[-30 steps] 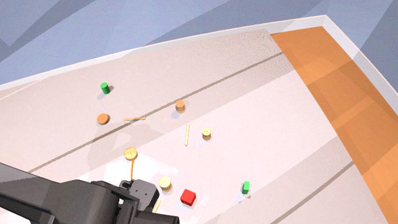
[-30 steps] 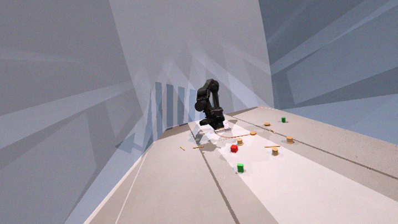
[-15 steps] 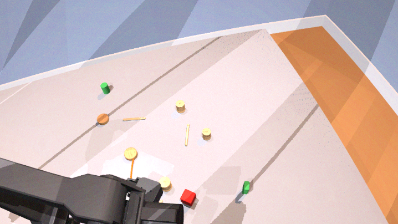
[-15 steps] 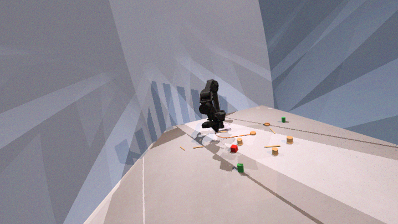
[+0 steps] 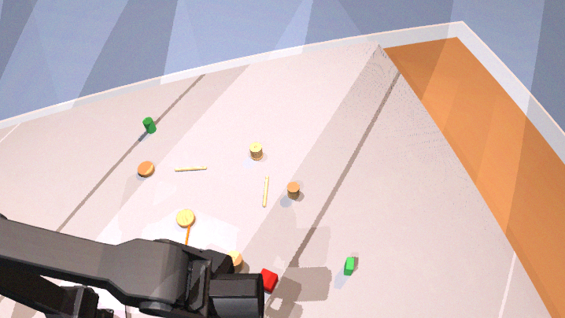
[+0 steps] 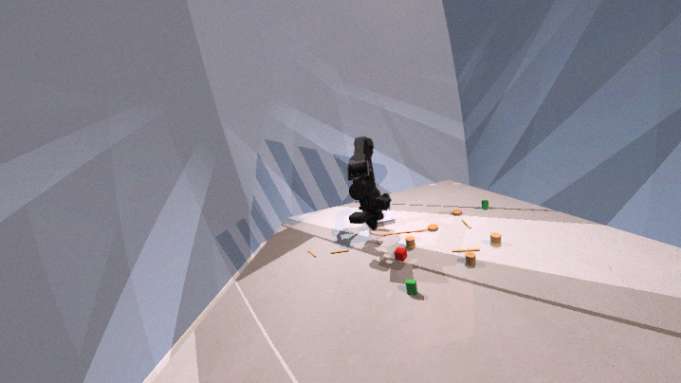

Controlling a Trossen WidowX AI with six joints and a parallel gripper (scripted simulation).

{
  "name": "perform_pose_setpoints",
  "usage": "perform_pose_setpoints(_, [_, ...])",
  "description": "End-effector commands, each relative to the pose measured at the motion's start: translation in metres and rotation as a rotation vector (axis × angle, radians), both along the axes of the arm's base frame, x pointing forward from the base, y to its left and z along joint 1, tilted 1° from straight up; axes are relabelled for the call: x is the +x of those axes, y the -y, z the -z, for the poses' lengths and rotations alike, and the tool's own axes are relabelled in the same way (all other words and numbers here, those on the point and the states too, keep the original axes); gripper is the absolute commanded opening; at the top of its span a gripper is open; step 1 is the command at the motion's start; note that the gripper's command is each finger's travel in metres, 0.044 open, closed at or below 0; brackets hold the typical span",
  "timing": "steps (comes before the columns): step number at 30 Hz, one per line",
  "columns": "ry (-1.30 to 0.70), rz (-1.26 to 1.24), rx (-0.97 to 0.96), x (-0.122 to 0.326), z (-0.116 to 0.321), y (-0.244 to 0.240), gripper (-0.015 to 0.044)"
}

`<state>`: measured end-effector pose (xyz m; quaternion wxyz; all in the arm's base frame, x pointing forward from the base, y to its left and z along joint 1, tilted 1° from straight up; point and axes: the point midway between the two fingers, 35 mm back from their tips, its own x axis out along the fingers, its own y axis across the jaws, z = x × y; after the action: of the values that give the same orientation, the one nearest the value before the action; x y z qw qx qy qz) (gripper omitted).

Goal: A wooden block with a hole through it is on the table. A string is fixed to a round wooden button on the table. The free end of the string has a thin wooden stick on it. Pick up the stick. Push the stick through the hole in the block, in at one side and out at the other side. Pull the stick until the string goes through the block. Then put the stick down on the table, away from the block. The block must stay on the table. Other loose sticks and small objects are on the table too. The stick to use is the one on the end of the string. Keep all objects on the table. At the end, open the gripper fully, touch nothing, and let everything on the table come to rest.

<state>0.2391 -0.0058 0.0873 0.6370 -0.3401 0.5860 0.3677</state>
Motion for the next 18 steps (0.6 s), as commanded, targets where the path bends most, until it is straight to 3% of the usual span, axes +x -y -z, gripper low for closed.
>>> perform_pose_setpoints(1, [-0.017, 0.002, -0.026, -0.002, 0.008, -0.002, 0.0000])
perform_pose_setpoints(18, [-0.024, 0.000, -0.053, -0.007, 0.015, 0.005, 0.0000])
